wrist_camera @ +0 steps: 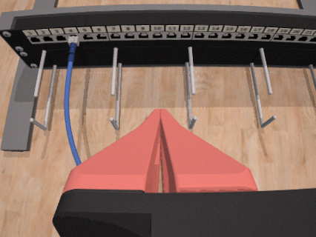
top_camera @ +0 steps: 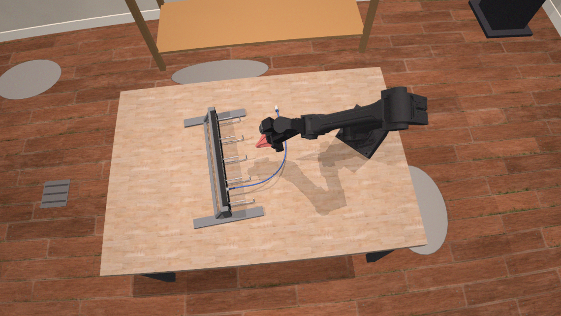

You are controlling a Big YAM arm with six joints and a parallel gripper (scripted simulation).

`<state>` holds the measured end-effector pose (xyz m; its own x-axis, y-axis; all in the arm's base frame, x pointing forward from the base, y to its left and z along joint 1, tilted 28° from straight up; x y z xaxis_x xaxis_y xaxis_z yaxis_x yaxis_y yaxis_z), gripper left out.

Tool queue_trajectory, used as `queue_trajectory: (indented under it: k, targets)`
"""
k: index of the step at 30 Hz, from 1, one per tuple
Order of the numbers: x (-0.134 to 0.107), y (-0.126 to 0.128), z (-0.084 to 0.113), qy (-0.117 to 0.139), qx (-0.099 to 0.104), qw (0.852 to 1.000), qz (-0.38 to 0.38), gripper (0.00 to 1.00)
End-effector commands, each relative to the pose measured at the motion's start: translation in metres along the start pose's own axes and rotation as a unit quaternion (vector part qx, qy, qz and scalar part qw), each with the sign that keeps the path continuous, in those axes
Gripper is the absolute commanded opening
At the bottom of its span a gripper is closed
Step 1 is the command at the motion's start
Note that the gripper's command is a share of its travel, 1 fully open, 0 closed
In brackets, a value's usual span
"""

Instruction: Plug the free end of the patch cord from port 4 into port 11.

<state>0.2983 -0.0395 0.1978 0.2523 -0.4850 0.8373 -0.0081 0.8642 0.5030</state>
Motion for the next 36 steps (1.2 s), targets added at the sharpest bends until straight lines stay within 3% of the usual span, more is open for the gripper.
queue_trajectory:
  k: [1,9,11,20,23,36]
  targets:
    - [0.019,0.012,-0.024,-0.018,0.020,1.000,0.009,0.00]
    - [0.017,0.014,-0.080,-0.018,0.022,1.000,0.005,0.00]
    - [0.017,0.014,-0.080,-0.018,0.022,1.000,0.005,0.00]
    - [0.013,0.014,-0.135,-0.016,0.022,1.000,0.002,0.00]
    - [0.012,0.014,-0.140,-0.015,0.021,1.000,0.001,0.00]
    - [0.007,0.016,-0.130,-0.008,0.019,1.000,0.000,0.00]
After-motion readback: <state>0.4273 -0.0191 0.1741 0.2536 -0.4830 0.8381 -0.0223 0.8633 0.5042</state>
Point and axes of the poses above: the point where the finger pads meet when closed, its own z axis back along the fingers, its own y axis across the jaws, x = y × z, the point moved 9 cm from there along z, back along the fingers, and after that the axes turned 13 degrees about -z, right-handed, at the moved point
